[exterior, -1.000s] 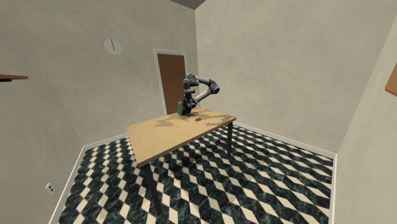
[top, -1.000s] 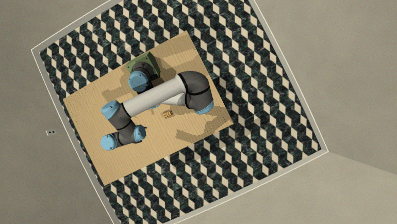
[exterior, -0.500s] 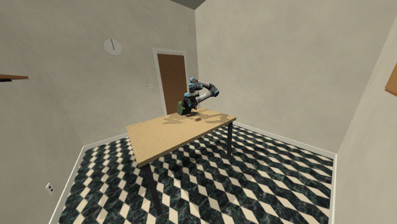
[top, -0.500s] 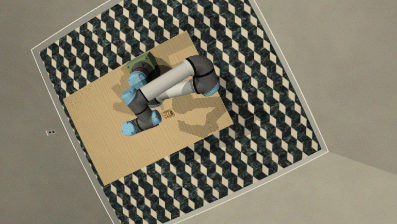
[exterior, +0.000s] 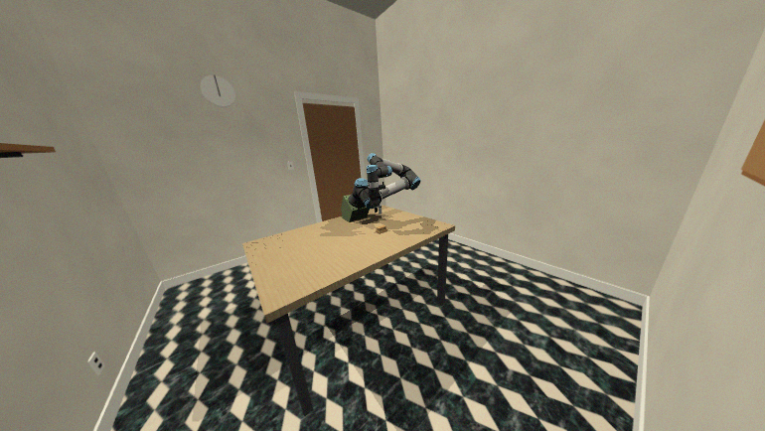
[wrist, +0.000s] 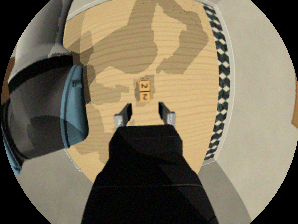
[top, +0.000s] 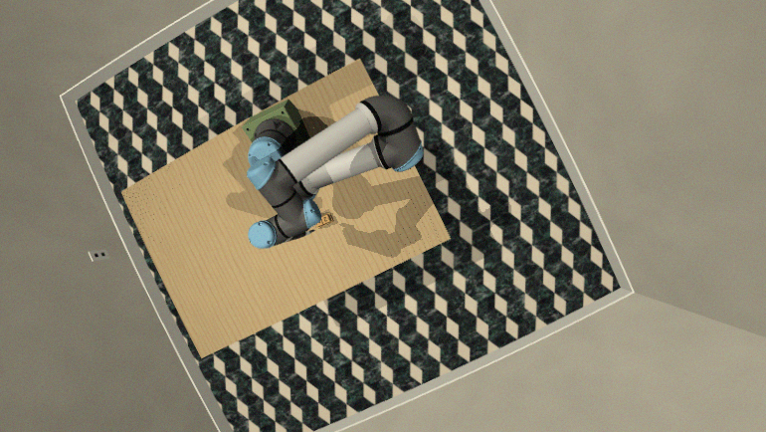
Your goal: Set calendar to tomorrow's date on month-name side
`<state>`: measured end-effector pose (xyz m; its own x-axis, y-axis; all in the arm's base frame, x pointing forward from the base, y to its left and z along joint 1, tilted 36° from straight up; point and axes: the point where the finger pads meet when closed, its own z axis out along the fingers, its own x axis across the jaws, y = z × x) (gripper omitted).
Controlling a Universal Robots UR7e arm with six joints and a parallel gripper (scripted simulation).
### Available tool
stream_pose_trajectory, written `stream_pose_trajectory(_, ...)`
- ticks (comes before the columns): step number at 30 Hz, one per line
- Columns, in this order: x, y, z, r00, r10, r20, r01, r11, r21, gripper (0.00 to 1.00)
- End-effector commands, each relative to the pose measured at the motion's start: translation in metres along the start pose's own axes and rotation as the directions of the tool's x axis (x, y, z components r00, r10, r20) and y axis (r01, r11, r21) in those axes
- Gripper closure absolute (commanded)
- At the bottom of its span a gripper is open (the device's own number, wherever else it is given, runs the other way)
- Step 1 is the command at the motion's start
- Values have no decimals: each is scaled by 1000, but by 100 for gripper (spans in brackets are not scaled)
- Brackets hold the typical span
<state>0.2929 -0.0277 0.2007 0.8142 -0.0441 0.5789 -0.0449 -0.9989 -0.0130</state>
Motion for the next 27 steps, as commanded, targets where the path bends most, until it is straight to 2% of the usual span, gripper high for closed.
stream_pose_trajectory(1, -3, -3, 3, 1000, -18, -5, 18, 1000, -1, 0)
stream_pose_trajectory(21, -3, -3, 4, 1000, -22, -4, 22, 1000, -1, 0)
stream_pose_trajectory(27, -5, 1, 9, 1000, -22, 2, 22, 1000, 0, 0)
